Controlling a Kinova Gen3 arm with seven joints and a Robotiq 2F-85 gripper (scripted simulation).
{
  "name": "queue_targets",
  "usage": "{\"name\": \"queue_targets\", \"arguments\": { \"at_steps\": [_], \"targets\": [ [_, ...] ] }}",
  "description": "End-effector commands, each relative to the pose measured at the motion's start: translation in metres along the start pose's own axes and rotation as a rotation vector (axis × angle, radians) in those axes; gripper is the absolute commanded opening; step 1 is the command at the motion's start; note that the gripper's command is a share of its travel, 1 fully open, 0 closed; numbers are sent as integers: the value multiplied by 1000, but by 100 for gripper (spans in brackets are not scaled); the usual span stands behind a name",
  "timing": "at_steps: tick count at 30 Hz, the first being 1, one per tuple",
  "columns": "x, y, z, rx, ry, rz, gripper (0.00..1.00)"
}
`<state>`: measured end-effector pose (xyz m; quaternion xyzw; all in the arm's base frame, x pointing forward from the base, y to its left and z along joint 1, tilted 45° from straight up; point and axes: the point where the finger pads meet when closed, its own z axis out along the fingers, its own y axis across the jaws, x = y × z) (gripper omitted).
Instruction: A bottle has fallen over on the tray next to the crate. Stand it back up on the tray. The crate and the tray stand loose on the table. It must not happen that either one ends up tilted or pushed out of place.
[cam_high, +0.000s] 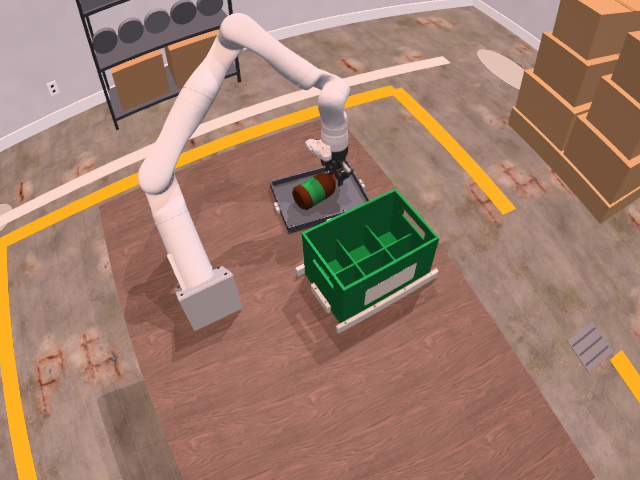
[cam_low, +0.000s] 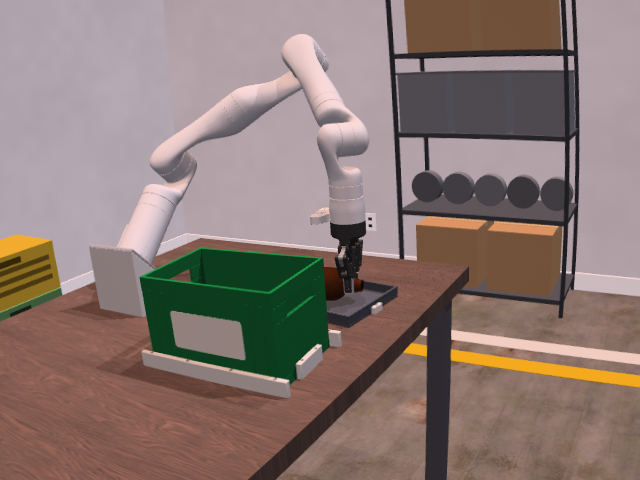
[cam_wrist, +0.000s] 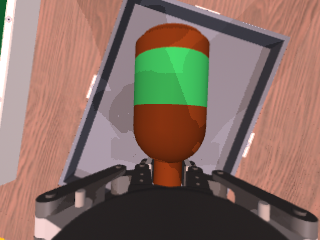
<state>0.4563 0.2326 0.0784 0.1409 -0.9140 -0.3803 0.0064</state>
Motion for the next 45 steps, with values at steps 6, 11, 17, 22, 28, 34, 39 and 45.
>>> {"name": "queue_targets", "arguments": {
  "at_steps": [6, 11, 17, 22, 28, 34, 39, 45],
  "targets": [
    [-1, 0, 0, 1, -4, -4, 0],
    [-1, 0, -2, 1, -5, -5, 0],
    [-3, 1, -6, 2, -7, -7, 0],
    [-3, 1, -8, 2, -8, -7, 0],
    [-3, 1, -14, 3, -8, -7, 0],
    [-3, 1, -21, 3, -8, -8, 0],
    [-3, 1, -24, 3, -9, -8, 0],
    [-3, 1, -33, 3, -9, -8, 0]
  ]
}}
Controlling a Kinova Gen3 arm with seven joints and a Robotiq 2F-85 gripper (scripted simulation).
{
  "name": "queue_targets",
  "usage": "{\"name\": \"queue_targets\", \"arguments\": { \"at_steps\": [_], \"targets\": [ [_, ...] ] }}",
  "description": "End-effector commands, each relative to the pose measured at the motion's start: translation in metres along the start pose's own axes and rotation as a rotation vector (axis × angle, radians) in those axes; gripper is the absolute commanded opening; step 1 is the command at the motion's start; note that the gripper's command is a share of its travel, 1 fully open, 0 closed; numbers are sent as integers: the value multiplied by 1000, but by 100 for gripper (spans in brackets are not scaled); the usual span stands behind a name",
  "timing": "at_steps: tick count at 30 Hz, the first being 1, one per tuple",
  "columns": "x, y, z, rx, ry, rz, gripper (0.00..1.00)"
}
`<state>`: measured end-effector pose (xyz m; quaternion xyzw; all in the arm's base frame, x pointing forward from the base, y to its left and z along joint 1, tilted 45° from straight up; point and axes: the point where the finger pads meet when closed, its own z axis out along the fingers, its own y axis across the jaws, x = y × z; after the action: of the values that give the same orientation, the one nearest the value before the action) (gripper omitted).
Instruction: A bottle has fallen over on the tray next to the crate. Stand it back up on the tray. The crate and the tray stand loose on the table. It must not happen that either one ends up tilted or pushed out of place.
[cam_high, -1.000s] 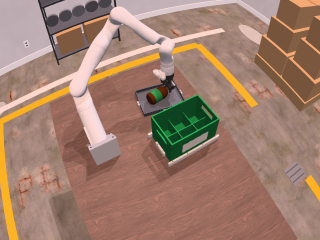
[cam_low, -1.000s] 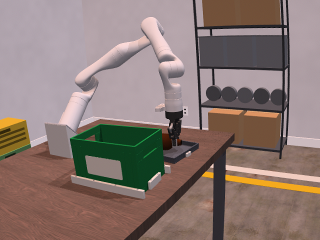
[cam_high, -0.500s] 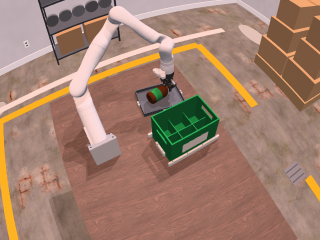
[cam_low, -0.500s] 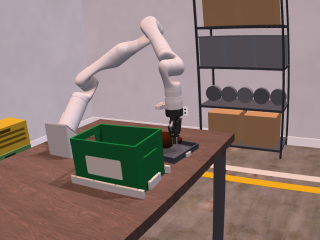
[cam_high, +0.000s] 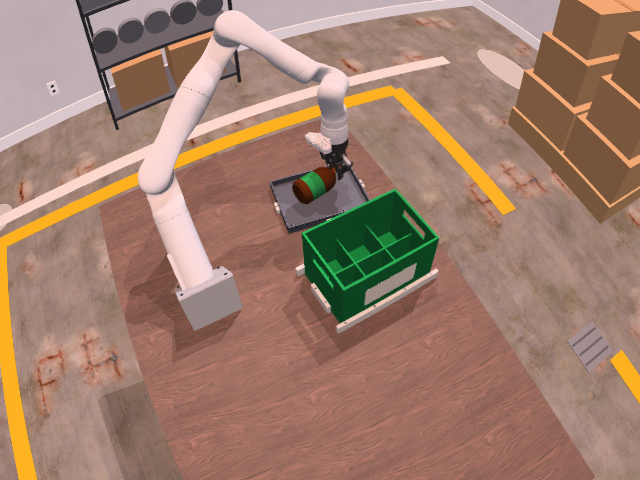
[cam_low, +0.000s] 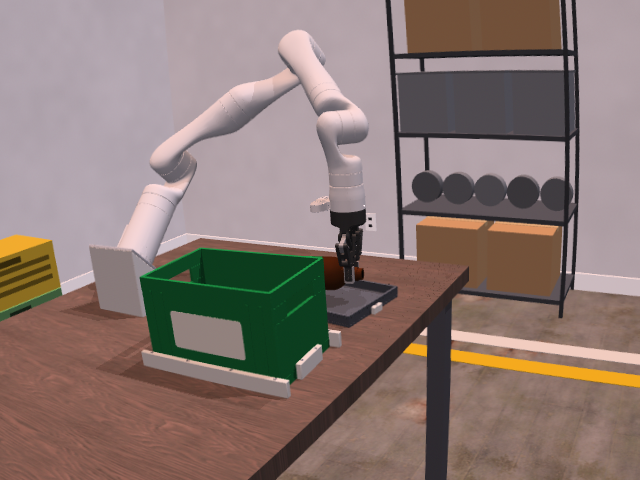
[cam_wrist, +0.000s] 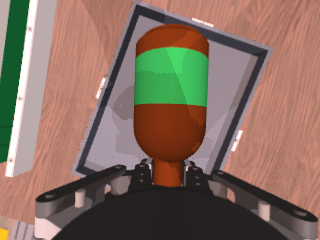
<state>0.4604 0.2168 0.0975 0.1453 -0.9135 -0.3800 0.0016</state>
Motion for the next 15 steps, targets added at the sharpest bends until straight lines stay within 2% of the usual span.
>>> {"name": "queue_targets", "arguments": {
  "at_steps": [1, 15],
  "targets": [
    [-1, -1, -9, 2, -4, 3, 0],
    [-1, -1, -29, 2, -4, 3, 0]
  ]
}}
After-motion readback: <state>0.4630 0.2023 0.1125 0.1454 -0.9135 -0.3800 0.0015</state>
